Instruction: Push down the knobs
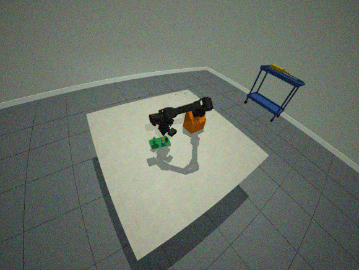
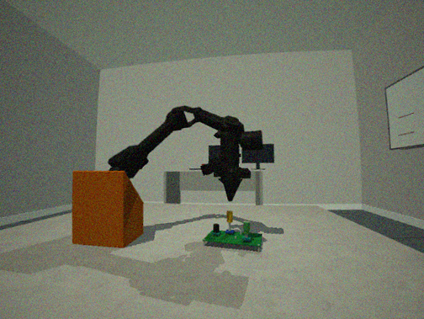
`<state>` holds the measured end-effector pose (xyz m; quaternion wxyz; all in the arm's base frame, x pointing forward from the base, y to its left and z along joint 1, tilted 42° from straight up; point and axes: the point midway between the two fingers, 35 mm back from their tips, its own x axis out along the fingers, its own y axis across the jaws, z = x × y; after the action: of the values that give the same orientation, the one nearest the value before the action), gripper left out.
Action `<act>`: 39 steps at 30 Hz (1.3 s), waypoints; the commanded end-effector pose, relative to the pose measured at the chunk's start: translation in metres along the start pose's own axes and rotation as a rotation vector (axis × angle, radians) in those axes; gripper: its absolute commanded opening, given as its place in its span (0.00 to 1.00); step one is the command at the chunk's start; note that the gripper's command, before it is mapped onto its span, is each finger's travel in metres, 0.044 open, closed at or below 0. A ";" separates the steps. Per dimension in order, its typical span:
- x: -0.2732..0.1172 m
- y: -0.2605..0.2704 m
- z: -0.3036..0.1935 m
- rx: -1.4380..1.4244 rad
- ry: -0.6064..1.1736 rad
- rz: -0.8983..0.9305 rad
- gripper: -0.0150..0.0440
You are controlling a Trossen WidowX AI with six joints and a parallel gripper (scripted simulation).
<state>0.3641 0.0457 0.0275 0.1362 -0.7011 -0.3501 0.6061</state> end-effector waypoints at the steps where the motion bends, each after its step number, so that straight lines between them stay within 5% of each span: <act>1: 0.006 0.001 0.002 0.010 -0.001 -0.006 0.25; 39: 0.029 0.000 0.002 0.010 0.000 -0.007 0.25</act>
<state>0.3631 0.0631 0.0058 0.1393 -0.6993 -0.3495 0.6079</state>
